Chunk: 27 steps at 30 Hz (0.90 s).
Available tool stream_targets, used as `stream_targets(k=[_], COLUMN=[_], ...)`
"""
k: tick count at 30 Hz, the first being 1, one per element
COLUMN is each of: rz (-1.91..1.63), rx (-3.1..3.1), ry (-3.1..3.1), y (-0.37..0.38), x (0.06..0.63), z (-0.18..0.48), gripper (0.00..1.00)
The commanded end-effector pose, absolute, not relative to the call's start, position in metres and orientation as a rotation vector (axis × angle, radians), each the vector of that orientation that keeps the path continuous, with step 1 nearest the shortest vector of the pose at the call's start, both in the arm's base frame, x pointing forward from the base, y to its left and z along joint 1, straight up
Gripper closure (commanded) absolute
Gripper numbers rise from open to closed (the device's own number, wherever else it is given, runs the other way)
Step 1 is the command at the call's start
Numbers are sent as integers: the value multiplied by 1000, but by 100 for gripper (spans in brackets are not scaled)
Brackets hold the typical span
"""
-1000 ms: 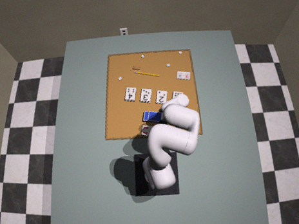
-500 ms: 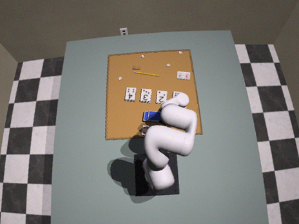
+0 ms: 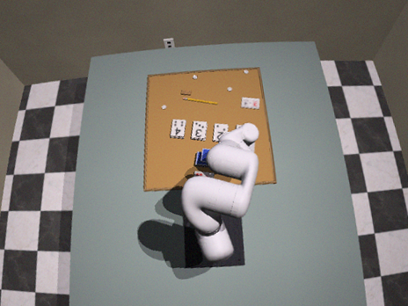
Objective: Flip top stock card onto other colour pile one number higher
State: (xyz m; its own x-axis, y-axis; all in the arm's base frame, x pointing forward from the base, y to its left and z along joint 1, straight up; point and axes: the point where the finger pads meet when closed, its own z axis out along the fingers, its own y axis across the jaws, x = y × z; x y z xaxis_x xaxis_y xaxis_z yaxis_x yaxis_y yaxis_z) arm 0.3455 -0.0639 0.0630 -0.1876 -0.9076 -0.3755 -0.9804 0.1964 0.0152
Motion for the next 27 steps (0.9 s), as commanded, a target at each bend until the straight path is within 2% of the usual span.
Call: stream_targets(k=[1, 27], rz=[361, 361], rx=[-1791, -1791], ry=[2191, 2191], y=[-65, -65], x=[346, 346], z=[78, 124], gripper=[26, 26])
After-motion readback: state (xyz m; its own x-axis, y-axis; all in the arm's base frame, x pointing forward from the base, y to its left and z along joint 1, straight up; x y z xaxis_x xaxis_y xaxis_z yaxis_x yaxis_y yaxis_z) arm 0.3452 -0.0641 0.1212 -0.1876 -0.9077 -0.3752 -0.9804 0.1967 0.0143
